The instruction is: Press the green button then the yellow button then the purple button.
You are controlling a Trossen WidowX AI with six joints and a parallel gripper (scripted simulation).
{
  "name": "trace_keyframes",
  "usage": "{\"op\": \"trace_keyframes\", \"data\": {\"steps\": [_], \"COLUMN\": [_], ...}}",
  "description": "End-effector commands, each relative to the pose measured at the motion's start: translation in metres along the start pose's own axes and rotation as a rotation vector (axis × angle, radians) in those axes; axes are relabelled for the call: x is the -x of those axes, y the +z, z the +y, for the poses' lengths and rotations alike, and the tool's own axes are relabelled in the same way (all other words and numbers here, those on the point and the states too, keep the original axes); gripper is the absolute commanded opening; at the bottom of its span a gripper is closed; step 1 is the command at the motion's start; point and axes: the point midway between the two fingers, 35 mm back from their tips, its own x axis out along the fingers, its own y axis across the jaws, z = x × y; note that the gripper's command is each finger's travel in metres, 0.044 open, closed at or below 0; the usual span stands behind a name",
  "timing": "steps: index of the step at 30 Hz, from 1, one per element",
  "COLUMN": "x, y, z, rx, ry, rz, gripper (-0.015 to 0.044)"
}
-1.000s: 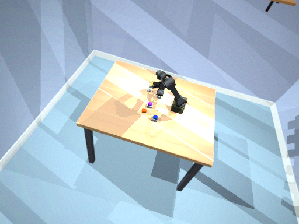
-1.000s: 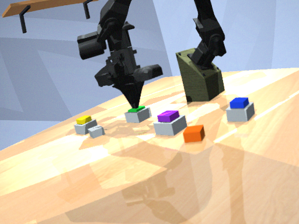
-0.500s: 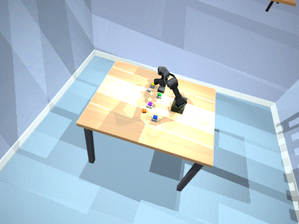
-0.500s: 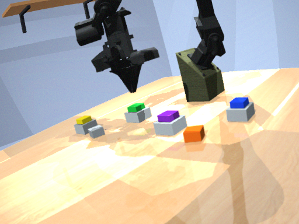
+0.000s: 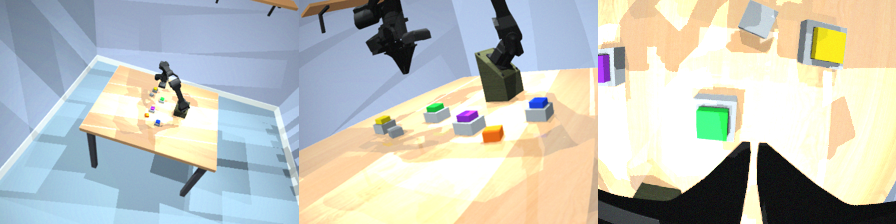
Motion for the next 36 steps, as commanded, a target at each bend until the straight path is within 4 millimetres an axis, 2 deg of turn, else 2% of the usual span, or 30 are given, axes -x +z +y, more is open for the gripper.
{"op": "trace_keyframes", "data": {"steps": [1,6,8,12,17,23,36], "x": [0.001,-0.004,-0.007,-0.01,-0.067,-0.07,-0.091], "y": [0.024,0.053,0.06,0.061,0.061,0.061,0.062], "z": [-0.028,-0.065,-0.074,-0.075,-0.074,-0.074,-0.074], "rx": [-0.002,0.0,0.0,0.001,0.002,0.002,0.002], "ry": [0.003,0.001,0.0,0.0,0.002,0.003,0.004], "rz": [0.0,-0.002,-0.002,-0.002,-0.003,-0.003,-0.004], "gripper": [0.002,0.002,0.002,0.002,0.002,0.002,0.002]}}
